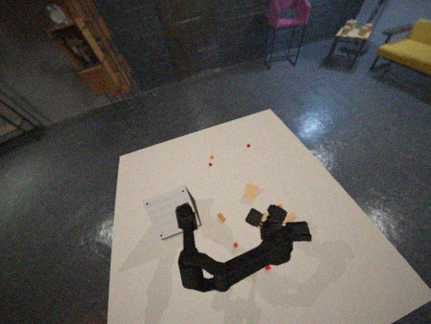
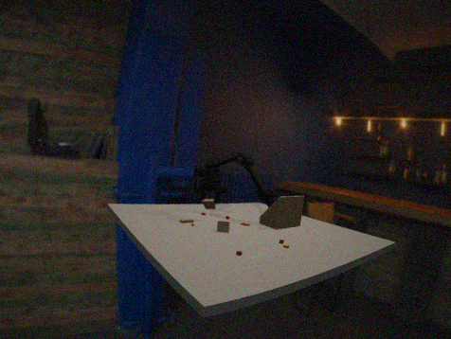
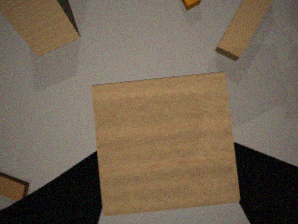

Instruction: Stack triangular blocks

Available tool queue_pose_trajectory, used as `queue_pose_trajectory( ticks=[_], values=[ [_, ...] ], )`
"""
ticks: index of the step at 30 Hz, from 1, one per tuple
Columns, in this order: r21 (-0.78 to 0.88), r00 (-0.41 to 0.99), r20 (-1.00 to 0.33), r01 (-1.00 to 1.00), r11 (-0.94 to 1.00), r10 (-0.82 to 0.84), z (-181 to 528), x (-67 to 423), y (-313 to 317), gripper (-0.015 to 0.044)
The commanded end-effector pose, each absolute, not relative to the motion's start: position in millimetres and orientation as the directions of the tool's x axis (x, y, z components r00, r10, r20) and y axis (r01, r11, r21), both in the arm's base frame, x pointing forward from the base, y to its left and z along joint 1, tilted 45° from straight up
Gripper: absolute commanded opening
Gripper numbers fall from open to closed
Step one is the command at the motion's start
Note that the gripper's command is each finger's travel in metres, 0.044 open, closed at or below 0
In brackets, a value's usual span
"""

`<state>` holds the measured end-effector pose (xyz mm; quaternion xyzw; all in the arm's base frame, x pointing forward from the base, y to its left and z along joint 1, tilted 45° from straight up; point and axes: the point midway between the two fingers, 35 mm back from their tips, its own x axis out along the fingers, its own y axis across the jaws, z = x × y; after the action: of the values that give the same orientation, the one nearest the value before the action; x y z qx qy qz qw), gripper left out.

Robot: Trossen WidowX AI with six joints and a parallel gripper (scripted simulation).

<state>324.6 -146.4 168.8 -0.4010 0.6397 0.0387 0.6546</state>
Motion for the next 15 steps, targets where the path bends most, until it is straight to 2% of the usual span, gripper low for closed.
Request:
queue_pose_trajectory(
  ticks=[1,7,15],
  values=[
    [-0.474,0.202,-0.863,-0.645,0.600,-0.464,170.5,323.4,-144.9,0.0000],
    [-0.458,0.227,-0.853,-0.758,0.465,-0.470,170.2,322.3,-144.3,0.0000],
    [-0.452,0.226,-0.857,-0.761,0.464,-0.464,162.4,325.4,-129.3,0.0000]
  ],
)
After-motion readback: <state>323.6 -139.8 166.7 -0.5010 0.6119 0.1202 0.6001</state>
